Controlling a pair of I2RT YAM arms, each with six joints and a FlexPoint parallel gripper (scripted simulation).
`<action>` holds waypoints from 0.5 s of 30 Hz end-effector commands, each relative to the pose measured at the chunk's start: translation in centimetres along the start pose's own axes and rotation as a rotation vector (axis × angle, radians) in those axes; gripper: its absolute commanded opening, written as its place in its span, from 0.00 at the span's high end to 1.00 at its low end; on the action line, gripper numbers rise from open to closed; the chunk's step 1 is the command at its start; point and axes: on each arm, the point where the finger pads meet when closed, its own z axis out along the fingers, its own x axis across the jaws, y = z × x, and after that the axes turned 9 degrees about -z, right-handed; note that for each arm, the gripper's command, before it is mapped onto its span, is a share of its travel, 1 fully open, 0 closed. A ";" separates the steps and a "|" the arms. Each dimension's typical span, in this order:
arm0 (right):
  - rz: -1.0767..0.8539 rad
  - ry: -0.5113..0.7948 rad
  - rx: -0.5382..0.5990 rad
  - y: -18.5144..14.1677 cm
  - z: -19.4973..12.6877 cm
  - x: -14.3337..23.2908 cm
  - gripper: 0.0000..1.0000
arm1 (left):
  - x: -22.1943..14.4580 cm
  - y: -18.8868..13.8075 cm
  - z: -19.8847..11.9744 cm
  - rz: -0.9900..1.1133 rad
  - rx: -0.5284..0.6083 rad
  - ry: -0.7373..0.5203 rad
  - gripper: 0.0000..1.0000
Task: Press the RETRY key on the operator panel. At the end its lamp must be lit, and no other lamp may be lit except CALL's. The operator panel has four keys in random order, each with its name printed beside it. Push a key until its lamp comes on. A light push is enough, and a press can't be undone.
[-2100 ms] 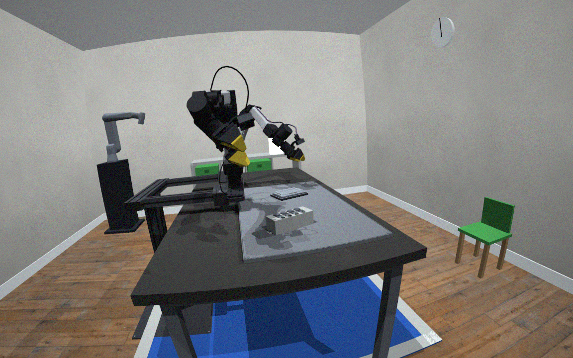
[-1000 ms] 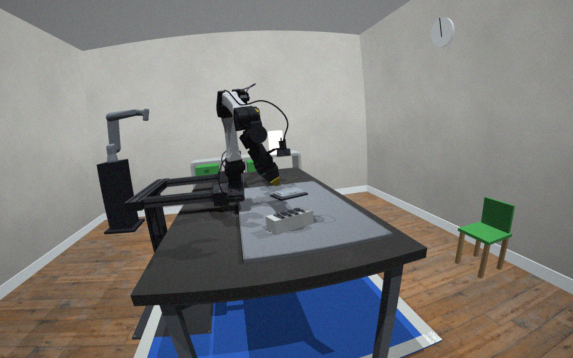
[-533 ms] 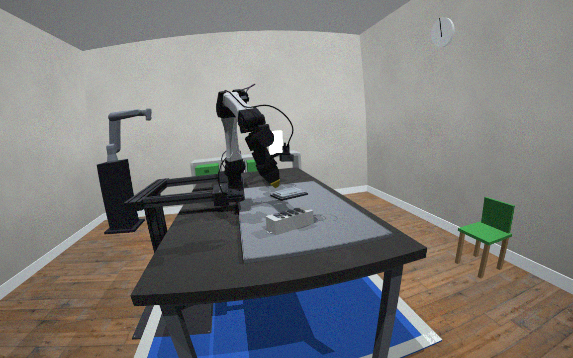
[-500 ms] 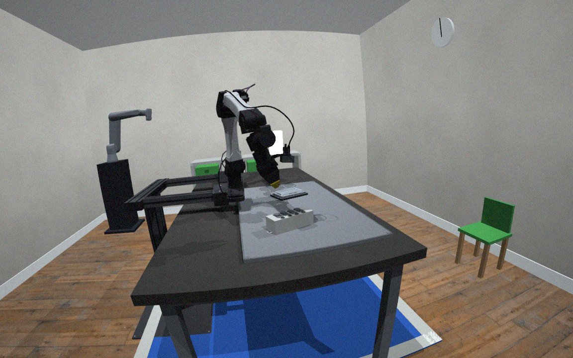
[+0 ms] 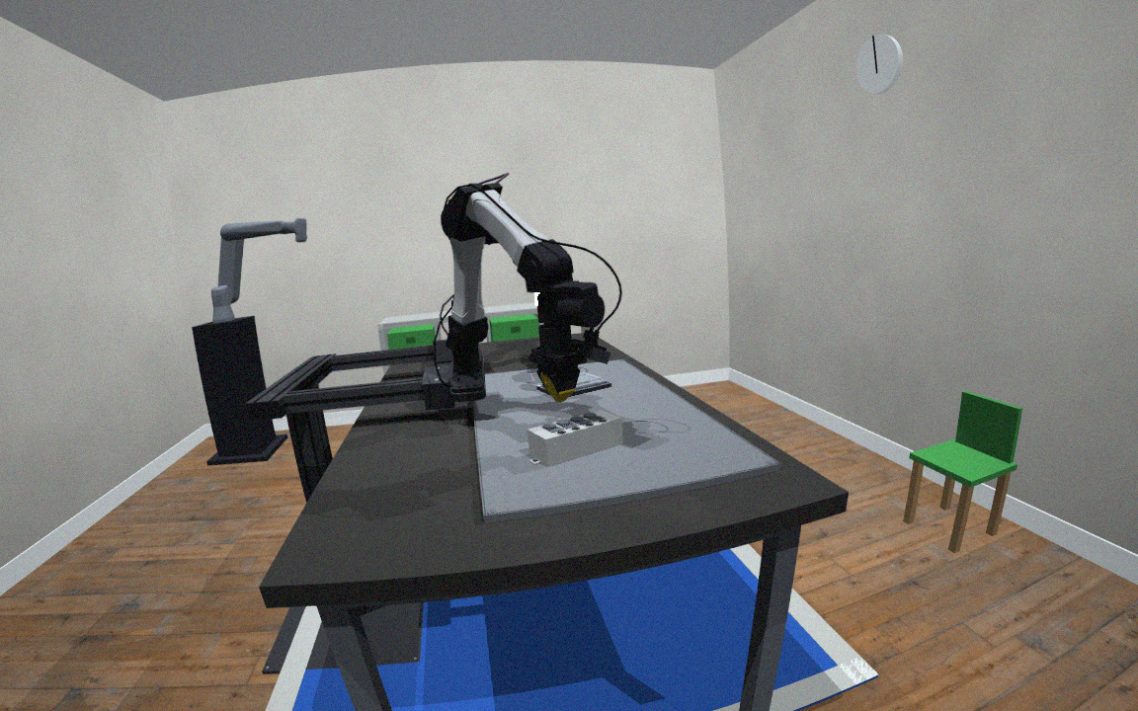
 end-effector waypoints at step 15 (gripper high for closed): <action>-0.014 -0.021 0.033 -0.8 1.8 -1.2 1.00 | 0.5 -0.1 2.4 -0.003 -0.021 0.010 0.00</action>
